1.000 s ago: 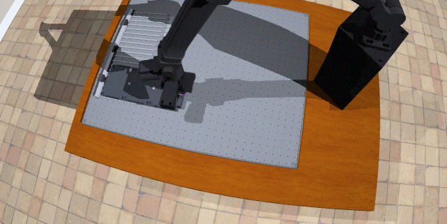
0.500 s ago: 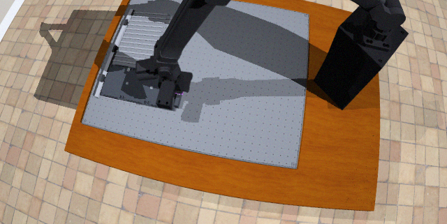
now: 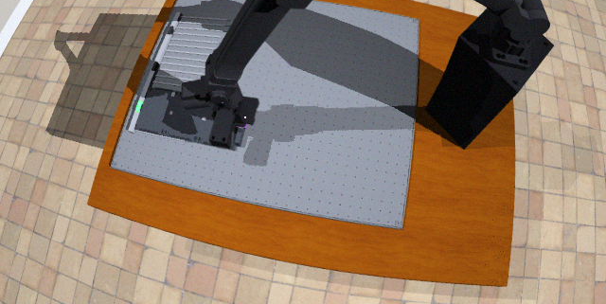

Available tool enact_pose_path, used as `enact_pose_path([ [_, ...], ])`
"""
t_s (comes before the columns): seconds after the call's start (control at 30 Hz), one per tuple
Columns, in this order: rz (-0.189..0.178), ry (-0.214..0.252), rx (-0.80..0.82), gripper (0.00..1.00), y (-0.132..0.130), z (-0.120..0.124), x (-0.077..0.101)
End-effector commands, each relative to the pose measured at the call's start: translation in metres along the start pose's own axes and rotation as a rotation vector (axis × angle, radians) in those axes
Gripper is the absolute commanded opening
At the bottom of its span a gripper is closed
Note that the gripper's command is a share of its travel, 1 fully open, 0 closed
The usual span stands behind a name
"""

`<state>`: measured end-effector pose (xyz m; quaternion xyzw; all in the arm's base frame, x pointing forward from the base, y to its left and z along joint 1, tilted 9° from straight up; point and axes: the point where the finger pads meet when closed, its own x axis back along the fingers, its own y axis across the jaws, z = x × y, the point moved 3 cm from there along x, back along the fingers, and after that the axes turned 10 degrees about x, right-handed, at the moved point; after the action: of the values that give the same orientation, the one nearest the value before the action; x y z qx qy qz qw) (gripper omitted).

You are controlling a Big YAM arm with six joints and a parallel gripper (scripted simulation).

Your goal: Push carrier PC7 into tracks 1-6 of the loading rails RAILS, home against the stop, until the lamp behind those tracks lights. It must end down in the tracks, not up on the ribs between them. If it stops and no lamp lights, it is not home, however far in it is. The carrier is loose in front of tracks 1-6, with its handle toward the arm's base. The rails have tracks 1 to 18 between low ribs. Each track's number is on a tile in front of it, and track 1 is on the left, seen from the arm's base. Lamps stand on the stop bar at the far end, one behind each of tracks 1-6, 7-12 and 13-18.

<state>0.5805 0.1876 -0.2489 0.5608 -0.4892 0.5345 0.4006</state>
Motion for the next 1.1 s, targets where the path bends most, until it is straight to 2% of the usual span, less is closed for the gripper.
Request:
enact_pose_path([
  [0.0,0.086,0.001,0.001,0.0,-0.0445,0.0116,0.0053],
  [1.07,0.088,0.001,0.001,0.0,-0.0488,0.0123,0.0058],
])
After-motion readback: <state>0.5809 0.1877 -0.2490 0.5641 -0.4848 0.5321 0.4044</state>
